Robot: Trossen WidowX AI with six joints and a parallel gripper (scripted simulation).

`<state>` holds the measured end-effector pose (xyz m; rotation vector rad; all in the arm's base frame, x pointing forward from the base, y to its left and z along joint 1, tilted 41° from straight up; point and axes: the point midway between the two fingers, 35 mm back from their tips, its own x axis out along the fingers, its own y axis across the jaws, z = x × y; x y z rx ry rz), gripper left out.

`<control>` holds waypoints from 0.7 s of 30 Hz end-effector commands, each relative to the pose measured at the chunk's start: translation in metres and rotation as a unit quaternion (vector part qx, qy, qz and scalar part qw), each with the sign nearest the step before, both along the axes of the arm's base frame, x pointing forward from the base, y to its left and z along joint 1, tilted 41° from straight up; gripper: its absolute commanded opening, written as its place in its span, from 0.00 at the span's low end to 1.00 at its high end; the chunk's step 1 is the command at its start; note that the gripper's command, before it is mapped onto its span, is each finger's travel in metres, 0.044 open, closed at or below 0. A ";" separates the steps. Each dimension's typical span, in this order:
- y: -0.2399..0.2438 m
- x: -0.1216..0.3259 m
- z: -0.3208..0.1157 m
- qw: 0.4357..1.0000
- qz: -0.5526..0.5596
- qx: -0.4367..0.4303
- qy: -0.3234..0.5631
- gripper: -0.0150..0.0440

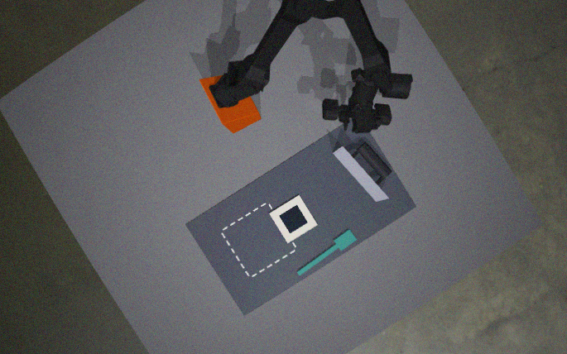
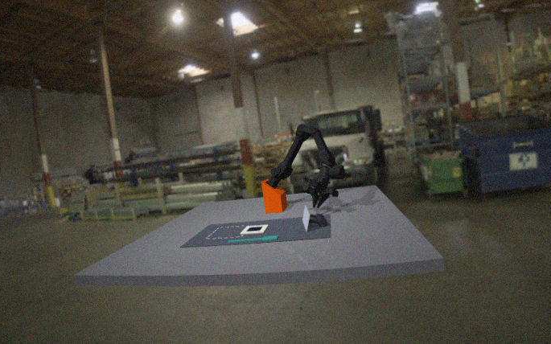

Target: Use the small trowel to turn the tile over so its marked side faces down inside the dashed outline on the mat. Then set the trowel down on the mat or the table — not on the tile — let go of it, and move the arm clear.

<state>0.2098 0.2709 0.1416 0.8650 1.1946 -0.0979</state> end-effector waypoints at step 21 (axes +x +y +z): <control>-0.009 0.033 0.027 0.928 0.369 0.042 -0.022 0.42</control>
